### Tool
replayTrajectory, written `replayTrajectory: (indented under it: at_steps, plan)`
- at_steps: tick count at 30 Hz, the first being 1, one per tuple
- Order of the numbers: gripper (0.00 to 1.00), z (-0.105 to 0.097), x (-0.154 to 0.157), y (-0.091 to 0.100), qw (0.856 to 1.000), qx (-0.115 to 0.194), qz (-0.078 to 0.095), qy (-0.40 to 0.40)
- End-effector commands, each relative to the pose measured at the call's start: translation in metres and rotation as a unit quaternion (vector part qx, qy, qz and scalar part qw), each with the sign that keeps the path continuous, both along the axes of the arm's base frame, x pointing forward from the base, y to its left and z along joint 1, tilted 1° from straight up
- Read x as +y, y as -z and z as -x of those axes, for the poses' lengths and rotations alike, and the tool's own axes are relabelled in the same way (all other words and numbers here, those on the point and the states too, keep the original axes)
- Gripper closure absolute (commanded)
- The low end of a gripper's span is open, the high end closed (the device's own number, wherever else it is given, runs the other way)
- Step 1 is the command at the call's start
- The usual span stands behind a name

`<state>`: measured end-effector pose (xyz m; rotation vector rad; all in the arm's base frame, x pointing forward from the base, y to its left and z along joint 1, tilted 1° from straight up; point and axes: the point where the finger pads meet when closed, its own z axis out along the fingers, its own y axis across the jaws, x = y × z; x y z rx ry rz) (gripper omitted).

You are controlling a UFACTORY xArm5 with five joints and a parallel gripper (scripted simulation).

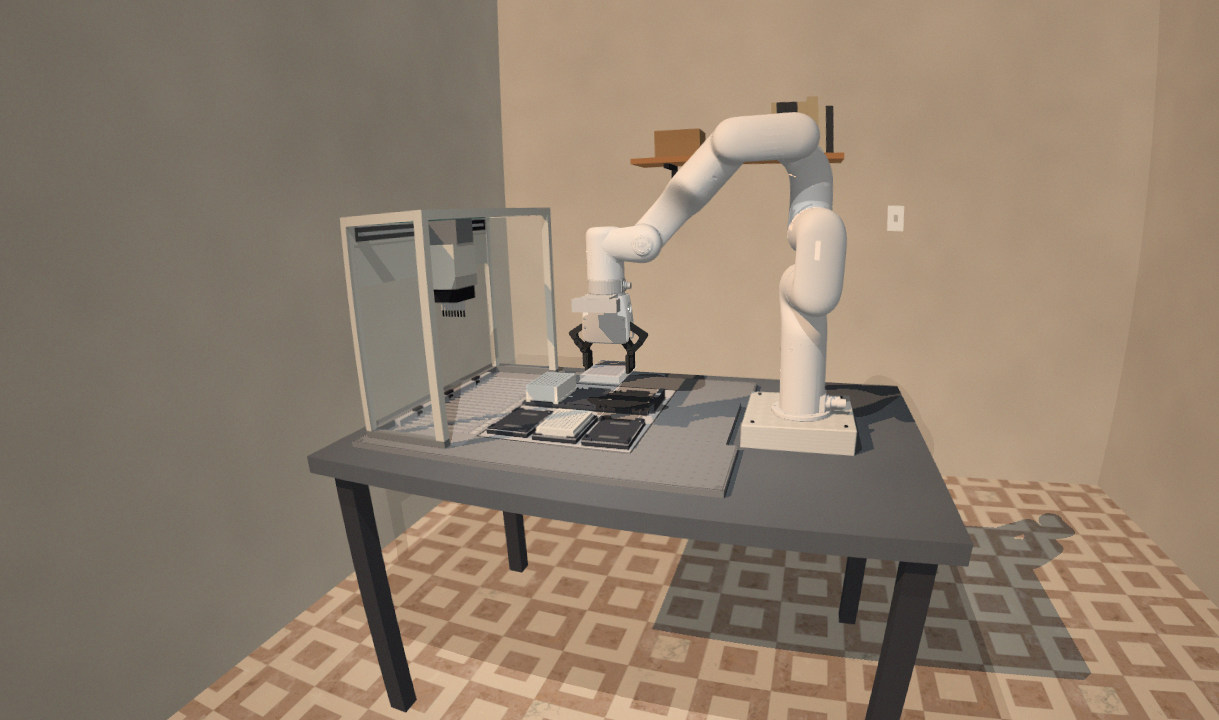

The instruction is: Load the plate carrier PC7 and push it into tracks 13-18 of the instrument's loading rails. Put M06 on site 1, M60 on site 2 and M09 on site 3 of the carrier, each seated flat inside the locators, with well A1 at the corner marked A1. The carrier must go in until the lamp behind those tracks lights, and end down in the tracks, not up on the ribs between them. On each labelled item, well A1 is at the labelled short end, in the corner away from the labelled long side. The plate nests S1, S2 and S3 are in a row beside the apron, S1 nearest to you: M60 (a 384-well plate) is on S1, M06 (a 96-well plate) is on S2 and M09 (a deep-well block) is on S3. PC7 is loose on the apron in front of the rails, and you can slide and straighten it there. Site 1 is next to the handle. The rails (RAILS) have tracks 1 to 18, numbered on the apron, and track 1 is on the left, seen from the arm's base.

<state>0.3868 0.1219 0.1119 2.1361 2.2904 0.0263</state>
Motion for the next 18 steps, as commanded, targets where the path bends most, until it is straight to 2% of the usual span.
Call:
replayTrajectory:
  at_steps: [1, 4, 18]
  plan:
    - [1.00, -0.015, -0.017, -0.001, 1.000, -0.002, 0.001, 0.000]
    - [1.00, -0.018, -0.021, -0.001, 1.000, -0.002, 0.001, 0.000]
    - [1.00, -0.059, -0.077, -0.002, 1.000, -0.002, 0.002, 0.000]
